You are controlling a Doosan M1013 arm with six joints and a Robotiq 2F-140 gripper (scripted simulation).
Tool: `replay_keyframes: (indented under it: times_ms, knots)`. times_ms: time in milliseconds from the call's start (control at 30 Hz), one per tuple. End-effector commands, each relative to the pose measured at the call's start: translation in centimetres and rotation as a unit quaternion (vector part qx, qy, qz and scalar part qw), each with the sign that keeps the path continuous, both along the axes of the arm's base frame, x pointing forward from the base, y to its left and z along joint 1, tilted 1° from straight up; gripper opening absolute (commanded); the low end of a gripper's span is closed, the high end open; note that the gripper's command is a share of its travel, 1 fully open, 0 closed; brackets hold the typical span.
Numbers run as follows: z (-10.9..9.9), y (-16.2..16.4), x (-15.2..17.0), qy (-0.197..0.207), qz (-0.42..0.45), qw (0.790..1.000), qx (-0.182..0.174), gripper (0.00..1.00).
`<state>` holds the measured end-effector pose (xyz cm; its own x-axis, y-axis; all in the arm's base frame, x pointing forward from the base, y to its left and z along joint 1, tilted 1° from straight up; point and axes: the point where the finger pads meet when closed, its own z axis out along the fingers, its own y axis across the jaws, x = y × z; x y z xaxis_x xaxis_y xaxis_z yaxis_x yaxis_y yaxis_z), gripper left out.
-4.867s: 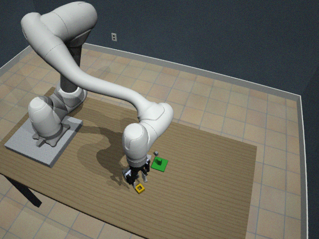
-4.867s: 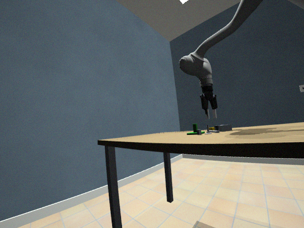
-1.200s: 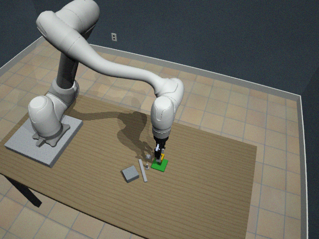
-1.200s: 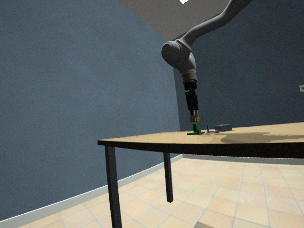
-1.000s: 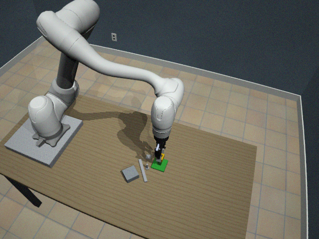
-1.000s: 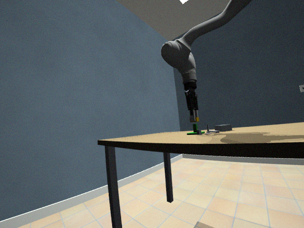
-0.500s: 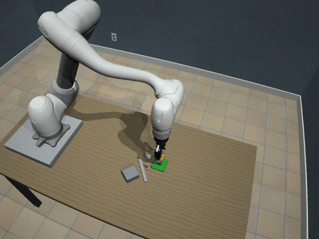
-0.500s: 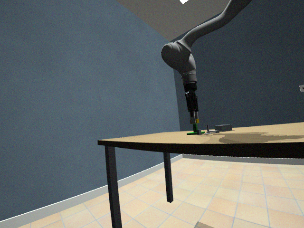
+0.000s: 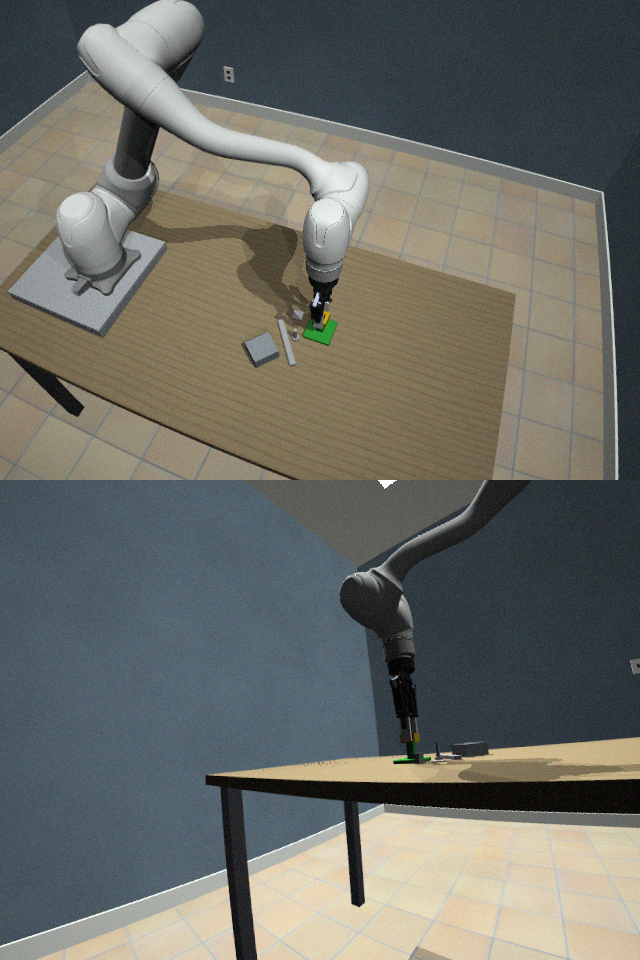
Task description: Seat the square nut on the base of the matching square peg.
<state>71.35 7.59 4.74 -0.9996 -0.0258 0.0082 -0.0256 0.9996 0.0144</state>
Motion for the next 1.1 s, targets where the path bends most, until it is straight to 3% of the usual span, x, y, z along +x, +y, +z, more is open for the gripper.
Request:
replay_keyframes:
  times_ms: [0,333,600,1067]
  knots:
    - [-0.1,0.0,0.0,0.000,0.000,1.000,0.000,0.00]
    - [-0.2,0.0,0.0,0.000,0.000,1.000,0.000,0.00]
    - [-4.3,0.1,-0.2,0.000,0.000,1.000,0.000,0.00]
    - [-4.5,0.1,-0.2,0.000,0.000,1.000,0.000,0.00]
